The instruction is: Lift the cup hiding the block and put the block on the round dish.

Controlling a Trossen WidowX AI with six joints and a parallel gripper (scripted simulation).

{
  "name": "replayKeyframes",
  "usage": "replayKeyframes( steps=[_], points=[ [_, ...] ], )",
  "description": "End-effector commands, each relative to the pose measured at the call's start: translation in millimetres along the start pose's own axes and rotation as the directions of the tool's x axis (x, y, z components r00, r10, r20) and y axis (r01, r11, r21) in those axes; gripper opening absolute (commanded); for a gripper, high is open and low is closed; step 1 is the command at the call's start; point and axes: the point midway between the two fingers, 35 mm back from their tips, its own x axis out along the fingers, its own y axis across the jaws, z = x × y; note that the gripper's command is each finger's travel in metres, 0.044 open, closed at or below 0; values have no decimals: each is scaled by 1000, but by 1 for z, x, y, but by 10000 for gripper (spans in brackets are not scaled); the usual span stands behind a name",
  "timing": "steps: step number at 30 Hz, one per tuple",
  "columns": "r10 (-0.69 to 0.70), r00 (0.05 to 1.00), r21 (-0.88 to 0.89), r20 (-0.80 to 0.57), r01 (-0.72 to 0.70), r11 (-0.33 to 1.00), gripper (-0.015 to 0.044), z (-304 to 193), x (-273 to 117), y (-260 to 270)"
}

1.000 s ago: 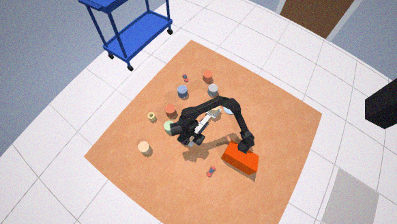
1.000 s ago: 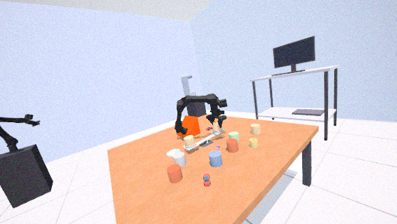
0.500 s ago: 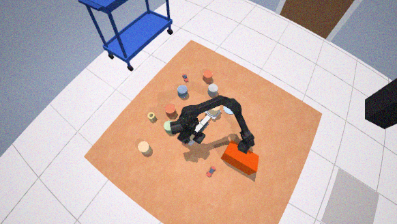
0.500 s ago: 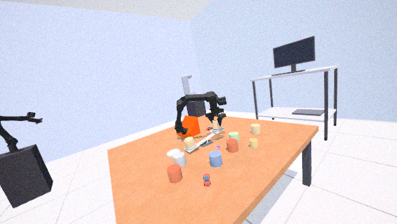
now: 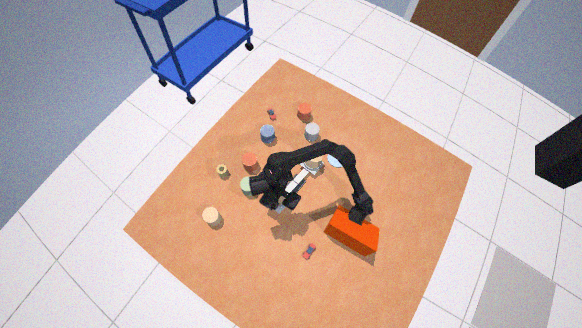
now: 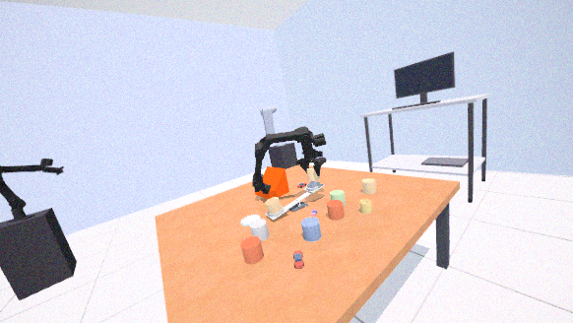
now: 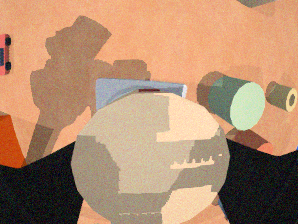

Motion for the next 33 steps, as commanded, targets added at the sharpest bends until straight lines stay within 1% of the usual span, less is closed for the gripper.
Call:
replayKeyframes(
  steps=[1,28,33],
  points=[
    [-6,1000,1,9,6,1000,0,0,-8,-1],
    [-28,999,-30,26,28,999,0,-2,-44,3],
    [-24,1000,-35,17,24,999,0,-2,-39,3]
  ],
)
